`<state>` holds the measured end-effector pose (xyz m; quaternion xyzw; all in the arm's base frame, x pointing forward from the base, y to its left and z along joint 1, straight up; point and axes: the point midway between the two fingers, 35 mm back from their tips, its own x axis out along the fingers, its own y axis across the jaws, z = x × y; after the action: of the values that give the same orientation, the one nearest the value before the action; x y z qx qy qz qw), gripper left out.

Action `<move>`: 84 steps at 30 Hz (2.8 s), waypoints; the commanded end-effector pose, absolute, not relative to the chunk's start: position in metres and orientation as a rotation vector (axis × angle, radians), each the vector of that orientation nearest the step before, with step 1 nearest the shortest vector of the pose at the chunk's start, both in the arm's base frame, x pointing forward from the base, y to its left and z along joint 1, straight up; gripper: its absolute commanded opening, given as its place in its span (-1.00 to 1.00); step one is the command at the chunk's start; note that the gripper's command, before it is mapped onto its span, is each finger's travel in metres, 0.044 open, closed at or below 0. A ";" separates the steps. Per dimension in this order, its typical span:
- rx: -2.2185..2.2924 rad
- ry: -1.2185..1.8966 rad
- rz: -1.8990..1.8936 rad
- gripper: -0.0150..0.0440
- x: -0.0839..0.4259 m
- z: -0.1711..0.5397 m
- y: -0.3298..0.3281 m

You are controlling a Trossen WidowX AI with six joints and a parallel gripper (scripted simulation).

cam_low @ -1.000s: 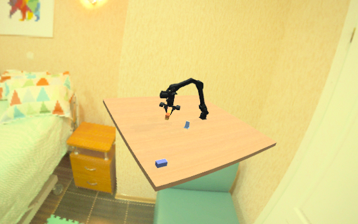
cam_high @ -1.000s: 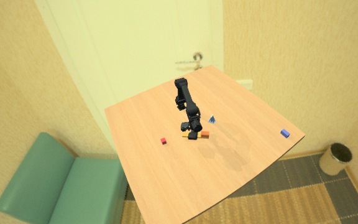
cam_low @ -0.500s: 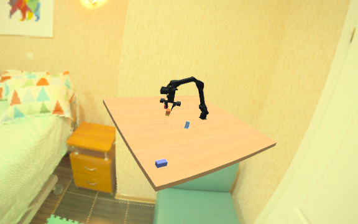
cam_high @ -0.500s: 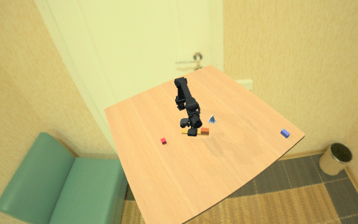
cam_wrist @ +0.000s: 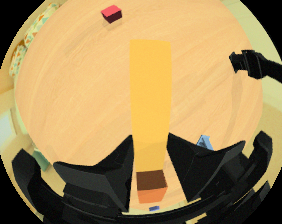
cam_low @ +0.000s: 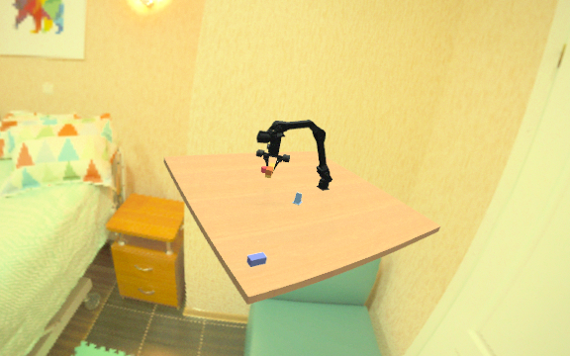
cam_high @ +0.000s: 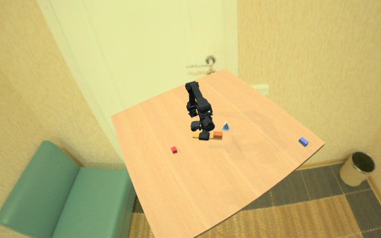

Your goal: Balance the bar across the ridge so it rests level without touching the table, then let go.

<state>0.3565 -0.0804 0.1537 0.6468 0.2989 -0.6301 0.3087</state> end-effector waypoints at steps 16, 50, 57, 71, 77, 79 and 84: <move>1.780 0.717 -1.730 -0.49 0.342 0.161 -0.017; 1.918 0.564 -1.869 -0.49 0.274 0.159 0.096; 1.931 0.548 -1.883 -0.49 0.264 0.158 0.106; 1.931 0.548 -1.883 -0.49 0.265 0.137 0.108; 1.932 0.548 -1.883 -0.49 0.265 0.127 0.108; 1.932 0.548 -1.883 -0.49 0.265 0.123 0.108; 1.932 0.547 -1.883 -0.49 0.264 0.116 0.107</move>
<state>0.2645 0.1076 0.1211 0.6879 0.1968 -0.6710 0.1946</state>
